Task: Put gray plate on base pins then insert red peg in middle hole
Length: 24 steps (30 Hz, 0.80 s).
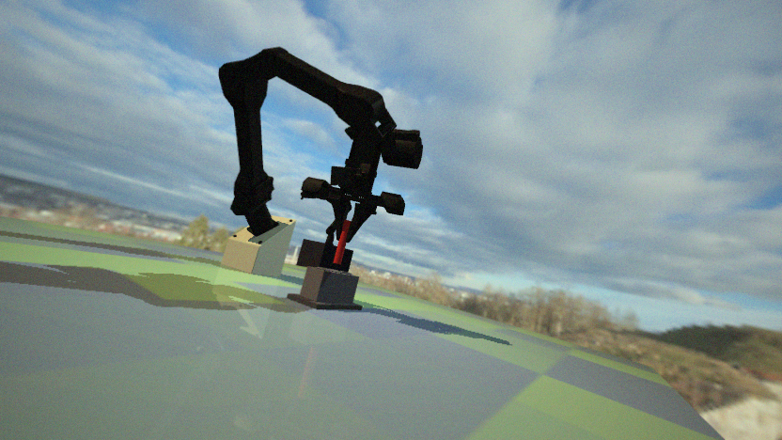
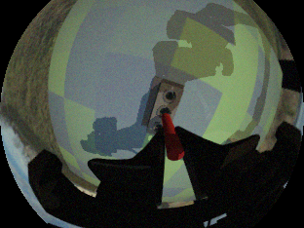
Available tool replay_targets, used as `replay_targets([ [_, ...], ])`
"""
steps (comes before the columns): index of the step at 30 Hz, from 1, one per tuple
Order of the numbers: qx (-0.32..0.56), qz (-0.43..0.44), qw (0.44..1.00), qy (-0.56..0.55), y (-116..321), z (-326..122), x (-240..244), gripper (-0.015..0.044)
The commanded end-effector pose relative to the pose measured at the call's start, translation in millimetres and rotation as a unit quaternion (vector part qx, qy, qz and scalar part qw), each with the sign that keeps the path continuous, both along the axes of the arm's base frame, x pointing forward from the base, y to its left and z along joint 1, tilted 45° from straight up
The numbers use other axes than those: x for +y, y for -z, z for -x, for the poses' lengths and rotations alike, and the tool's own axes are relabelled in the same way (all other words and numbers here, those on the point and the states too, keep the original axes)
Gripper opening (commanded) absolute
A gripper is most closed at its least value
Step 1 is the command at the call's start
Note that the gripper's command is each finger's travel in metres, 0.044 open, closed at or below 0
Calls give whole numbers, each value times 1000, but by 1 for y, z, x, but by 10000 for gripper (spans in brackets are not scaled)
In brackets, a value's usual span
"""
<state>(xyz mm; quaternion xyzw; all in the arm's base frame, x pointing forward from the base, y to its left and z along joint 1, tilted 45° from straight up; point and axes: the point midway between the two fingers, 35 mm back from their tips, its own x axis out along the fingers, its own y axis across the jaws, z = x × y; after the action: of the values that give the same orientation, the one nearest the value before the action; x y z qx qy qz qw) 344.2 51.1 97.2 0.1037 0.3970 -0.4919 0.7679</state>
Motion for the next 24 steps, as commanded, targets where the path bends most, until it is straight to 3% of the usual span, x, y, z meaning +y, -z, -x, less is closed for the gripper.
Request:
replay_targets([
  [1, 0, 2, 1000, -2, -2, -1, -1, 0],
  [24, -1, 0, 1000, 0, -1, -1, -1, 0],
])
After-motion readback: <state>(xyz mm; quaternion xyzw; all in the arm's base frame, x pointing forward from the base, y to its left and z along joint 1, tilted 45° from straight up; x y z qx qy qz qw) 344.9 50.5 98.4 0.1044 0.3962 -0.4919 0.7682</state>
